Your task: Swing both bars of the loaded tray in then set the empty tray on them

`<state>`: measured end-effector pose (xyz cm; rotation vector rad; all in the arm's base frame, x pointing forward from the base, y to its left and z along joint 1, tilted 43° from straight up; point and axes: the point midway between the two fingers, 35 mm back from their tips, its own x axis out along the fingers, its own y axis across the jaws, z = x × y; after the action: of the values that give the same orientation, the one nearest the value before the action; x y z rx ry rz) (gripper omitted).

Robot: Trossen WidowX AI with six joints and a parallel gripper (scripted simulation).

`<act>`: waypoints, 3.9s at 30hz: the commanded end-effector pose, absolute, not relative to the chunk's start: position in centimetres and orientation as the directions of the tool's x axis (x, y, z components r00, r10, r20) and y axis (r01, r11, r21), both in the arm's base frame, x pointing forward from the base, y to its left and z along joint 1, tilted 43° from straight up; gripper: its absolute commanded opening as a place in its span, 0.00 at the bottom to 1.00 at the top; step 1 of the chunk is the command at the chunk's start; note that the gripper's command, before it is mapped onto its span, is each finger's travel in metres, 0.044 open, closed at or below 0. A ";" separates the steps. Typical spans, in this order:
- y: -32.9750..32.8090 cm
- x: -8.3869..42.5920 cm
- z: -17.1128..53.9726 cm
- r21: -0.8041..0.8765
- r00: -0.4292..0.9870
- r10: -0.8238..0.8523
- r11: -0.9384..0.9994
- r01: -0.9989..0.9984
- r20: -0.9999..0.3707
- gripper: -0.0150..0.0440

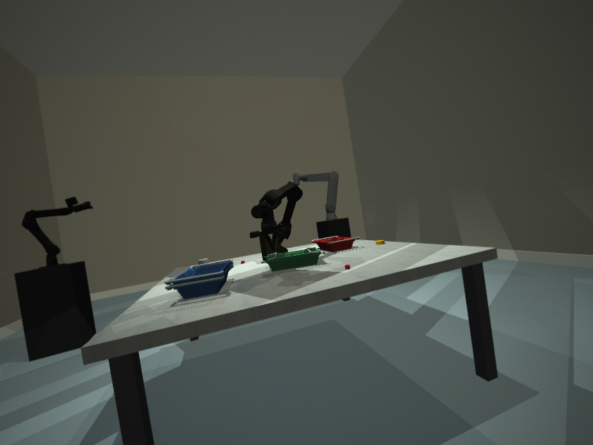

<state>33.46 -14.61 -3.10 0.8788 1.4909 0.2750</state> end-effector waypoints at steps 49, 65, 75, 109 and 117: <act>-14.6 33.5 -3.1 0.651 0.116 0.658 0.674 0.349 -0.744 0.25; -19.7 32.4 2.8 0.649 0.115 0.657 0.675 0.351 -0.745 0.92; -10.1 34.5 7.9 0.578 0.079 0.607 0.783 -0.230 -0.791 1.00; 14.9 12.1 21.2 -0.683 0.111 0.674 -0.717 -0.136 -0.730 1.00; 14.9 12.1 21.2 -0.683 0.111 0.674 -0.717 -0.136 -0.730 1.00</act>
<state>12.40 14.83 21.24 2.7005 0.7540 -2.5779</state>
